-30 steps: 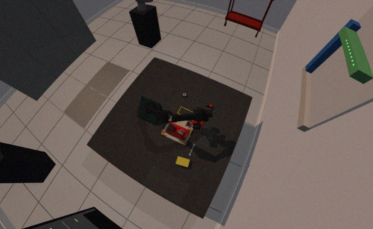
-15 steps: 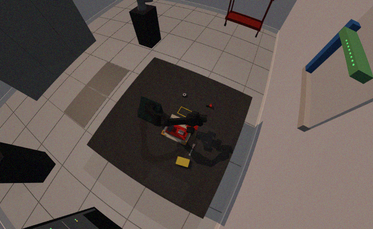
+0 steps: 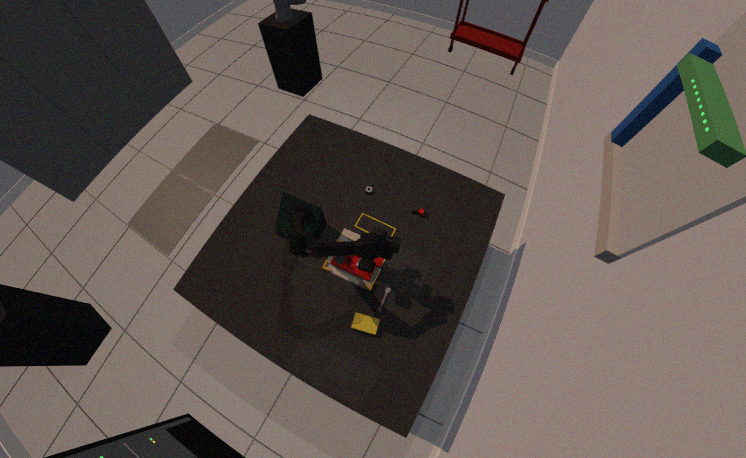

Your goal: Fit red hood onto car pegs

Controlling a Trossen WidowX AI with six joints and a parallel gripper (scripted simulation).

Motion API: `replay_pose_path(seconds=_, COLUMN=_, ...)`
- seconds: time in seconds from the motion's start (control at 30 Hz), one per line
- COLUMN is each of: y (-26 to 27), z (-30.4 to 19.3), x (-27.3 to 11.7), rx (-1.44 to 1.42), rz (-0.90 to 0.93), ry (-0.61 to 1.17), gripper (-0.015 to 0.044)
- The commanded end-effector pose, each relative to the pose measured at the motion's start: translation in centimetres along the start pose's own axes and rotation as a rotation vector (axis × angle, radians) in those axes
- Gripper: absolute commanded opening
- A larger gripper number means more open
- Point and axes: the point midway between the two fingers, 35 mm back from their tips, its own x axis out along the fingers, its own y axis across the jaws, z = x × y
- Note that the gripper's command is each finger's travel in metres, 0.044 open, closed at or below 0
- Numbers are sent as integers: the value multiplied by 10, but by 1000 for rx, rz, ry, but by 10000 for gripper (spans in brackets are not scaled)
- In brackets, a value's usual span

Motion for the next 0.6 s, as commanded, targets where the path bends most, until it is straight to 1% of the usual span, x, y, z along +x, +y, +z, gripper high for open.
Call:
replay_pose_path(seconds=0.0, y=-14, z=-14, x=-2, rx=34, rz=-5, ry=-8, gripper=0)
replay_pose_path(seconds=0.23, y=-29, z=-37, x=1, rx=69, rz=-11, ry=-2, gripper=0)
replay_pose_path(seconds=0.43, y=-31, z=-38, x=2, rx=76, rz=-13, ry=0, gripper=0)
replay_pose_path(seconds=0.57, y=-30, z=-37, x=12, rx=76, rz=-13, ry=-1, gripper=0)
